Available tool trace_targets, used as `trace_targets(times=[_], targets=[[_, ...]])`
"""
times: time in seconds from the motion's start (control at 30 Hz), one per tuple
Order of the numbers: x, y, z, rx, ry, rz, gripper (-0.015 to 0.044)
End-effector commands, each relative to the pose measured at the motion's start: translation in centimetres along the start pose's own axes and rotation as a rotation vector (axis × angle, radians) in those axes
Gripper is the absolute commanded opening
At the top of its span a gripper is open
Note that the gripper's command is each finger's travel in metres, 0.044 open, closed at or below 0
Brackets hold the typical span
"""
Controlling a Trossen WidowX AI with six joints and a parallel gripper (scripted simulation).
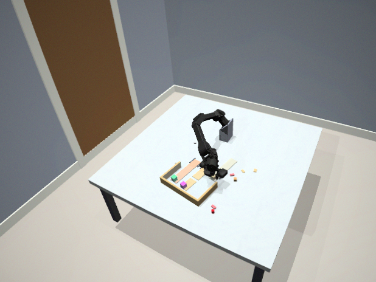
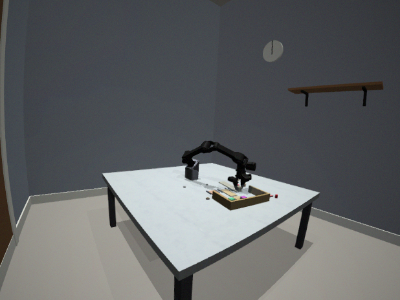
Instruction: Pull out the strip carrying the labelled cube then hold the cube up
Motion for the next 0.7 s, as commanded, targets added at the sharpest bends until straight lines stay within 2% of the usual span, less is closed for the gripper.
trace_targets(times=[0.0, 0.03, 0.37, 0.5, 0.67], targets=[[0.0, 0.0, 0.0, 0.0, 0.0, 0.0, 0.0198], [0.0, 0.0, 0.0, 0.0, 0.0, 0.0, 0.0171], [0.0, 0.0, 0.0, 0.0, 0.0, 0.0, 0.0105], [-0.2, -0.1, -0.1, -0.007, -0.006, -0.002, 0.0], [-1.2, 0.8, -0.3, -0.017, -0.012, -0.003, 0.0]])
Point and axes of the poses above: the point midway between the two fingers, 35 mm back from their tips, its own x axis out along the fingers, its own z axis across the jaws, y = z × x, the point moved 2 cm from there along -x, back along the fingers, and after that the axes turned 12 degrees about -x, right-handed, at the moved point
